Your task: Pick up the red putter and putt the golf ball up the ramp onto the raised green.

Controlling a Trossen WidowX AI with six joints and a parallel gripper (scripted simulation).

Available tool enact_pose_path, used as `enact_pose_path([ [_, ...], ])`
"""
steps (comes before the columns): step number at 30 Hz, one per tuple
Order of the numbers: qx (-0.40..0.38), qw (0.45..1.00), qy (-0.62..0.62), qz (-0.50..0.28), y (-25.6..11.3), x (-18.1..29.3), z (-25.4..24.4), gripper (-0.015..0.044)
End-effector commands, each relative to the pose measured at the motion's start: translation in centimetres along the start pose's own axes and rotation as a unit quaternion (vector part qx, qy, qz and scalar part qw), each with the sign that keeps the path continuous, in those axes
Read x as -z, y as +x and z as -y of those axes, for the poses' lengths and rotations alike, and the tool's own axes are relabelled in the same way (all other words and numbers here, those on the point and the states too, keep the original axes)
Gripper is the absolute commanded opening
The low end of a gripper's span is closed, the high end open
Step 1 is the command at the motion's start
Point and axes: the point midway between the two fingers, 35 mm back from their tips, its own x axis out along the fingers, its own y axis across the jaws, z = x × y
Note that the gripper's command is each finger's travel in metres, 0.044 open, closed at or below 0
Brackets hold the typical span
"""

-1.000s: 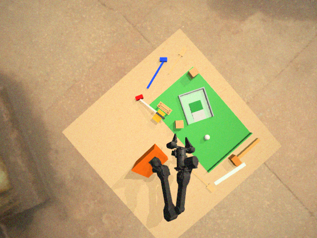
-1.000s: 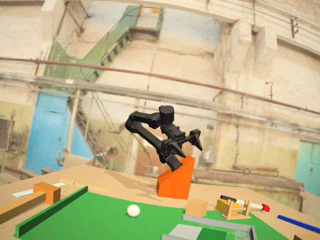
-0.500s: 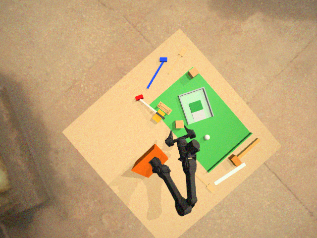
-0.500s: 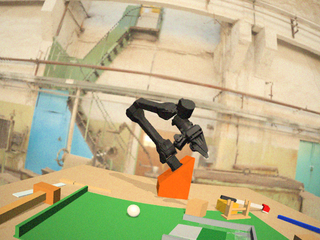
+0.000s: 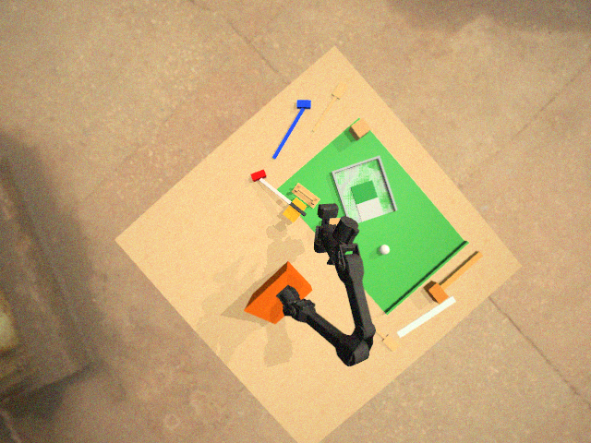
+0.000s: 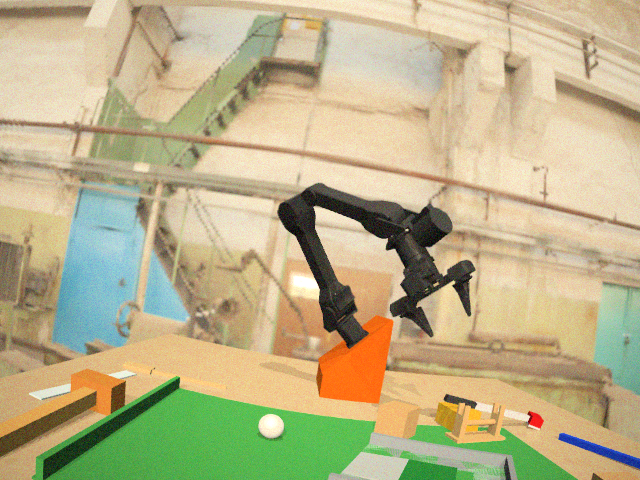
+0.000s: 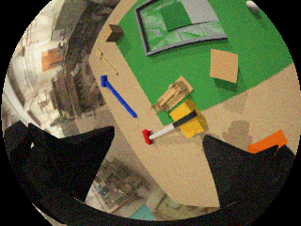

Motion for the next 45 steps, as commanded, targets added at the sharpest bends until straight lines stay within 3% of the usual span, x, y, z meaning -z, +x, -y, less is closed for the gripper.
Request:
enact_pose_path([
  [1, 0.085, 0.922, -0.378, -0.030, 5.2, 3.2, -2.6, 0.0440],
  [12, 0.142, 0.733, -0.659, -0.094, 10.9, 6.7, -3.1, 0.0440],
  [27, 0.167, 0.339, -0.899, -0.220, 19.6, 11.5, -1.3, 0.0440],
  [39, 0.167, 0.333, -0.901, -0.221, 19.6, 11.6, -1.1, 0.0440],
  [45, 0.168, 0.333, -0.901, -0.222, 21.4, 11.1, 0.2, 0.0440],
])
